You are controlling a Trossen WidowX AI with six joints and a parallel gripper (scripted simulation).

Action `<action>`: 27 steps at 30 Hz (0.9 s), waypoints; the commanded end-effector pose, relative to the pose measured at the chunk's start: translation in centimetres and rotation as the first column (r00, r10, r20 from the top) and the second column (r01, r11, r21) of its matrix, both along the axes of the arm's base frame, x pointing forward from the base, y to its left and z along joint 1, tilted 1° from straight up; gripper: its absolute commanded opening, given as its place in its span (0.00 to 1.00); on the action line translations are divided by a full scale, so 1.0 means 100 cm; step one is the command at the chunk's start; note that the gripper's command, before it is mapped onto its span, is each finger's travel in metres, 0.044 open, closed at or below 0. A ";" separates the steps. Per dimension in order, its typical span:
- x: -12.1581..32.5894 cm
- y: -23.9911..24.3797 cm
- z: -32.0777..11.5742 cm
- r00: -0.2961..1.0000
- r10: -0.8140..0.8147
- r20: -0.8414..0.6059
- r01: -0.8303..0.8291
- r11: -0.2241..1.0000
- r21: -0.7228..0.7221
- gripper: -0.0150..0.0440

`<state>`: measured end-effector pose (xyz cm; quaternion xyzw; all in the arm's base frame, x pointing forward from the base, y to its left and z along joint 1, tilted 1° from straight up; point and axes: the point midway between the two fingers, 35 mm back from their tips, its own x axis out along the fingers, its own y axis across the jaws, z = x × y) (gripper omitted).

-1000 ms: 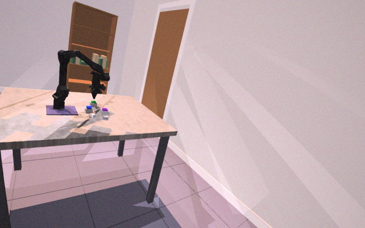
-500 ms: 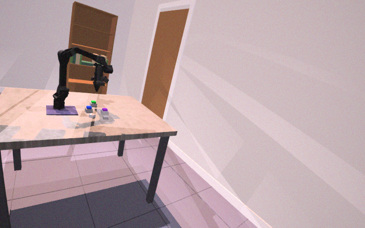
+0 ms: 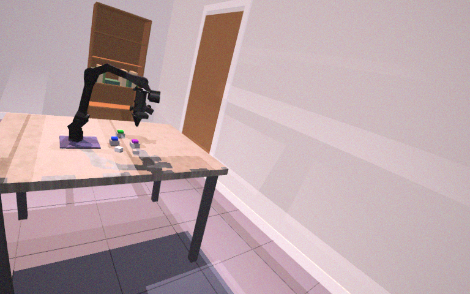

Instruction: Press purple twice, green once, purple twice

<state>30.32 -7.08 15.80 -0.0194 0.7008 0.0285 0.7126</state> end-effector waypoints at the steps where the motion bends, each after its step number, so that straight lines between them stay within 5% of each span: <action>1: 0.003 -0.001 -0.016 1.000 0.019 0.001 -0.018 1.000 -0.003 0.29; 5: 0.003 0.000 -0.057 1.000 0.019 0.001 -0.019 1.000 -0.003 0.29; 27: 0.003 0.000 -0.088 1.000 0.019 0.001 -0.019 1.000 -0.003 0.29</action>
